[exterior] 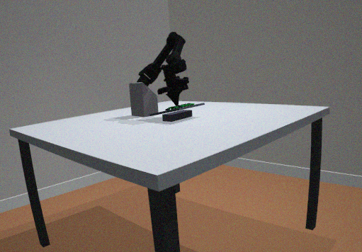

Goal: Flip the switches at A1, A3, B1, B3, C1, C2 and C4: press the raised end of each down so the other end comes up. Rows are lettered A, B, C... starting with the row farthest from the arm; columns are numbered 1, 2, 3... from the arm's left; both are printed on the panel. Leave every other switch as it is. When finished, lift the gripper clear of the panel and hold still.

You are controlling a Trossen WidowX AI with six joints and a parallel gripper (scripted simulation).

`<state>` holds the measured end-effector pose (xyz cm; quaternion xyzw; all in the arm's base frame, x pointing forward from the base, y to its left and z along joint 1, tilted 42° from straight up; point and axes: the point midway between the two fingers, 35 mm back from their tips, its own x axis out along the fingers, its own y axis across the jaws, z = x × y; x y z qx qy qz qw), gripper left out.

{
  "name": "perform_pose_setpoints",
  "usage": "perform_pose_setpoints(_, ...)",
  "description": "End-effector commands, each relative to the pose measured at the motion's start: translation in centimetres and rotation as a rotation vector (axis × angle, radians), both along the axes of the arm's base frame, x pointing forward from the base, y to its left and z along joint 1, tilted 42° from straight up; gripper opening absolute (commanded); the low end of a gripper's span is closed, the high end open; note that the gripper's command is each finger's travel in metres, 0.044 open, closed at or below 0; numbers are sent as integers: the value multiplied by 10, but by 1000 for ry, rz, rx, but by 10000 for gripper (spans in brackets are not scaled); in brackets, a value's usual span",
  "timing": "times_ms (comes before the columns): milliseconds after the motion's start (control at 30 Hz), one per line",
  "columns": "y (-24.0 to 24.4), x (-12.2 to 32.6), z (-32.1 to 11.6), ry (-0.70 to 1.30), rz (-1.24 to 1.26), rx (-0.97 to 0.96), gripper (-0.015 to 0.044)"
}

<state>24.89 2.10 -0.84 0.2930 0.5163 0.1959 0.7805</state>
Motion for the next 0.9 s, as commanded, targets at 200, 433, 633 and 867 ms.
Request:
perform_pose_setpoints(200, 1, 0, -2, 6, -4, -3, 0)
perform_pose_setpoints(433, 1, 0, -3, 6, -4, -3, 0)
perform_pose_setpoints(633, 2, 0, -3, 6, -4, -3, 0)
perform_pose_setpoints(867, 2, 1, -4, 6, -4, -3, 0)
